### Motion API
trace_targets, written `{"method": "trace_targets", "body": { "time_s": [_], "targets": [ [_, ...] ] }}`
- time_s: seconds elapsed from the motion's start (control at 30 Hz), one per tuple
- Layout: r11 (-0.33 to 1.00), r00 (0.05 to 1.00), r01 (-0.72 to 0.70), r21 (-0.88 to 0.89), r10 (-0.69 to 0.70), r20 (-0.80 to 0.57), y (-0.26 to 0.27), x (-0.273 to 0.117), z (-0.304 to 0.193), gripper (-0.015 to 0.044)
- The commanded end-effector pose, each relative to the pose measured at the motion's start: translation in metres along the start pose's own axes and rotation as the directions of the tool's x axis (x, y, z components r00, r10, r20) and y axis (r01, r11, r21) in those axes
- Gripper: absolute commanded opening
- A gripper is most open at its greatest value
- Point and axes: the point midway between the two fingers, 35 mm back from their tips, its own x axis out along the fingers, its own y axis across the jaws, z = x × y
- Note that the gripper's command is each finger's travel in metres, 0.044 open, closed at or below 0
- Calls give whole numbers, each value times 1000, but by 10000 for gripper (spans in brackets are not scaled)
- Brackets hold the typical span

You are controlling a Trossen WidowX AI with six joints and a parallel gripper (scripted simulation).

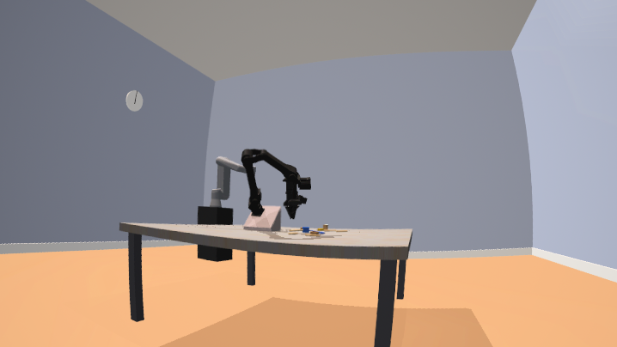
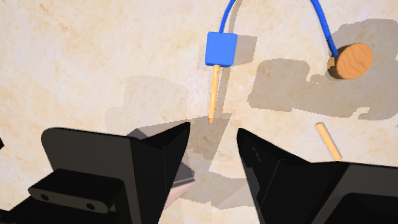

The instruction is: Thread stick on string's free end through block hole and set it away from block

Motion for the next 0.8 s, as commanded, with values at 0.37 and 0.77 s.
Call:
{"method": "trace_targets", "body": {
  "time_s": [0.37, 0.77],
  "targets": [
    [1000, 1000, 2, 4, -2, 4, -1, -24, 0, 420],
    [1000, 1000, 7, 1, -7, 0, -1, -30, 0, 440]
  ]
}}
